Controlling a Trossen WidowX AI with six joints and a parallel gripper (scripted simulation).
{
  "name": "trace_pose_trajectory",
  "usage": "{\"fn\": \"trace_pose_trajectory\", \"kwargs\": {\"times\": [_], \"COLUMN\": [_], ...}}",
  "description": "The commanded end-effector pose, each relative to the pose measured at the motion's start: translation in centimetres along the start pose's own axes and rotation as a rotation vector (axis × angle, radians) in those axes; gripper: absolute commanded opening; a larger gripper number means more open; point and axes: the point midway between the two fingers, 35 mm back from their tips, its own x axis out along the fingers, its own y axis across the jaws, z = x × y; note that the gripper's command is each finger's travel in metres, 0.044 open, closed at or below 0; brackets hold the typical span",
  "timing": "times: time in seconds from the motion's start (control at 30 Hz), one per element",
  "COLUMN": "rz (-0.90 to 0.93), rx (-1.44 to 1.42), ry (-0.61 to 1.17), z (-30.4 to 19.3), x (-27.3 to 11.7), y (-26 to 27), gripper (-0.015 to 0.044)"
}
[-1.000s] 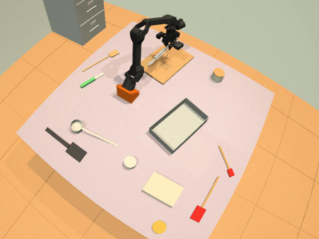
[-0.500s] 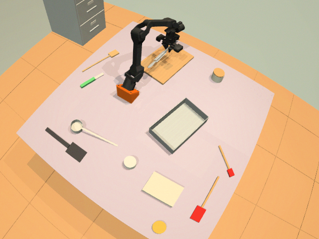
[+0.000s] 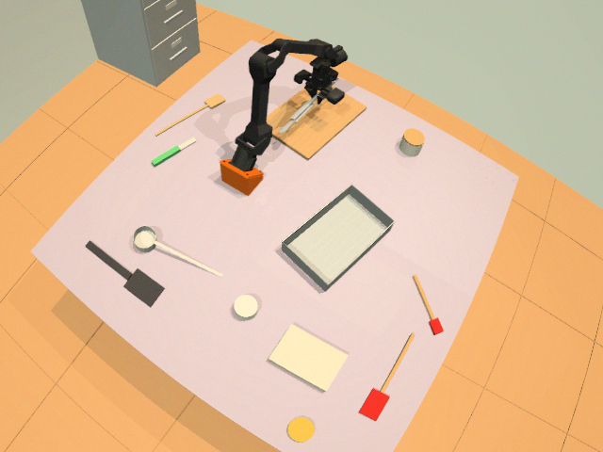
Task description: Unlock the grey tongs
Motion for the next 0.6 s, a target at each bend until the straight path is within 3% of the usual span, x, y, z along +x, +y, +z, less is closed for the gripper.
{"fn": "trace_pose_trajectory", "kwargs": {"times": [0.0,0.57], "rz": [-0.004,-0.003], "rx": [0.007,0.008], "ry": [0.009,0.008], "z": [-0.2,-0.6], "x": [0.9,3.1], "y": [-0.1,0.1], "gripper": [-0.0150,-0.0150]}}
